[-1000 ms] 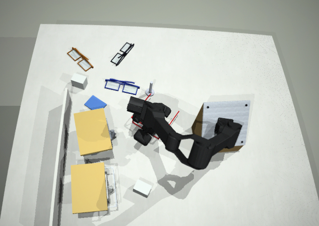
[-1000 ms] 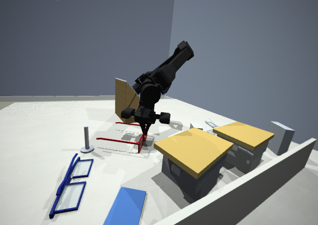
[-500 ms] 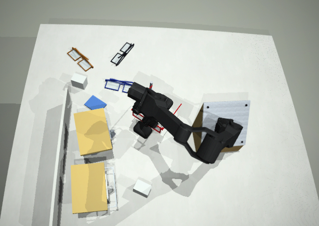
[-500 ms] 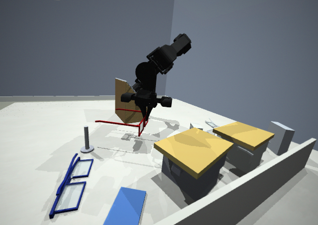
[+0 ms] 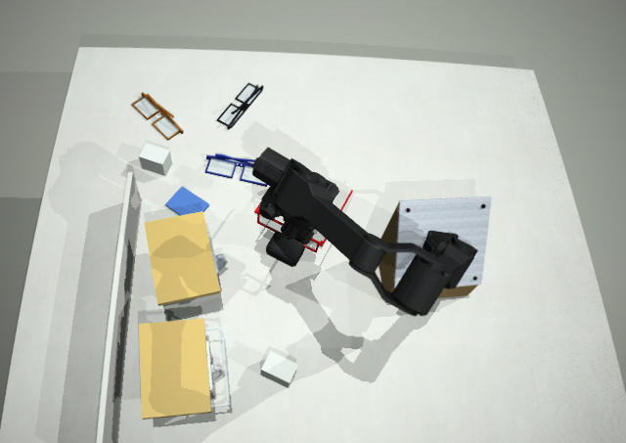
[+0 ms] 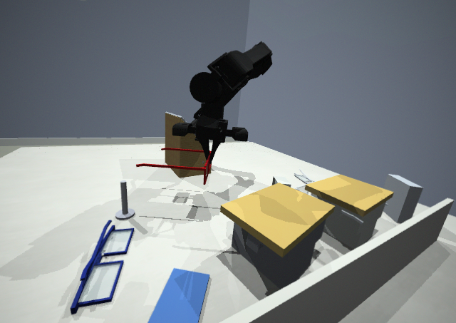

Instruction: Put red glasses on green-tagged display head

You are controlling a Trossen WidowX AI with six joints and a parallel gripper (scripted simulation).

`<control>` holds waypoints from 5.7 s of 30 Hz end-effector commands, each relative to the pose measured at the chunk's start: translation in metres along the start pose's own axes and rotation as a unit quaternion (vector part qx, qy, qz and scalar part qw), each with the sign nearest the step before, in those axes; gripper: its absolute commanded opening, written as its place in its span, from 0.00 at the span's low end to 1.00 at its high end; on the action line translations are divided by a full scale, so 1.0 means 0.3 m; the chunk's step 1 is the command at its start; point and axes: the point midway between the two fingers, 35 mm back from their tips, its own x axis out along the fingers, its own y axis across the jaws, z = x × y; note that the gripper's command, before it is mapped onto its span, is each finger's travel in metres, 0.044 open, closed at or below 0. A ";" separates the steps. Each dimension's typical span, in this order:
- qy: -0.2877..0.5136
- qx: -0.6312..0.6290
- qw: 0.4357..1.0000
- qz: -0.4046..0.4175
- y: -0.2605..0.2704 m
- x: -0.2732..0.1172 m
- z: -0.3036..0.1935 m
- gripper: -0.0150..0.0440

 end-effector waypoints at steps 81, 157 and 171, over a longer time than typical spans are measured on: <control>0.000 -0.916 0.401 0.000 -0.138 0.039 0.048 0.25; -0.003 -0.916 0.401 0.002 -0.021 0.150 0.184 0.25; -0.004 -0.916 0.400 0.002 0.020 0.150 0.227 0.25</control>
